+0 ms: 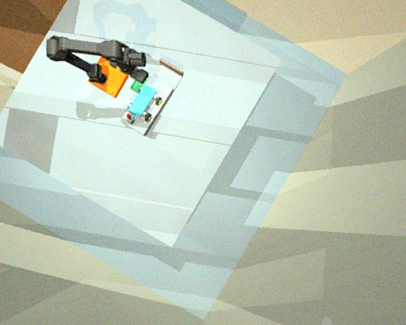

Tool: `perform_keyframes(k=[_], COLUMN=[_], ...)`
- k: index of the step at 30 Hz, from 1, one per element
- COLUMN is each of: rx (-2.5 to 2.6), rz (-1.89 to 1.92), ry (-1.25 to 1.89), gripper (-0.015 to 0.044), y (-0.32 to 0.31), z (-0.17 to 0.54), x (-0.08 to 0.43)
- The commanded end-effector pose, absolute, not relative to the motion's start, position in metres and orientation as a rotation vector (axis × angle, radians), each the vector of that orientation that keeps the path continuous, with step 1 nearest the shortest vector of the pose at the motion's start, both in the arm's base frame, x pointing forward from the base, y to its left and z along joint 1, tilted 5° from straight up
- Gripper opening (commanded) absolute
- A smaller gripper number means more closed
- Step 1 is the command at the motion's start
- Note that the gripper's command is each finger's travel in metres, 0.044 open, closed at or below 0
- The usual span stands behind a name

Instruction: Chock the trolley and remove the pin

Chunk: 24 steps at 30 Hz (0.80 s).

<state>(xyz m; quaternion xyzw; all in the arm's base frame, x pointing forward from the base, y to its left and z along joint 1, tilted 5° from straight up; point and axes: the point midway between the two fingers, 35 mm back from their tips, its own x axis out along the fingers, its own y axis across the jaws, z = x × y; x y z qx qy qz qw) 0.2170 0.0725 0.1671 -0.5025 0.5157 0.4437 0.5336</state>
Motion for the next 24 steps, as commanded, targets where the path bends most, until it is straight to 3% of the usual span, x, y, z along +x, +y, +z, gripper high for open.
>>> perform_keyframes(k=[1, 12, 24], rx=[-1.2, -1.198, -1.487], rz=[1.046, 1.047, 1.309], ry=[1.222, 1.219, 1.082], gripper=[0.0, 0.0, 0.0], y=[0.087, 0.131, 0.133], z=[0.167, 0.166, 0.166], x=[0.223, 0.239, 0.24])
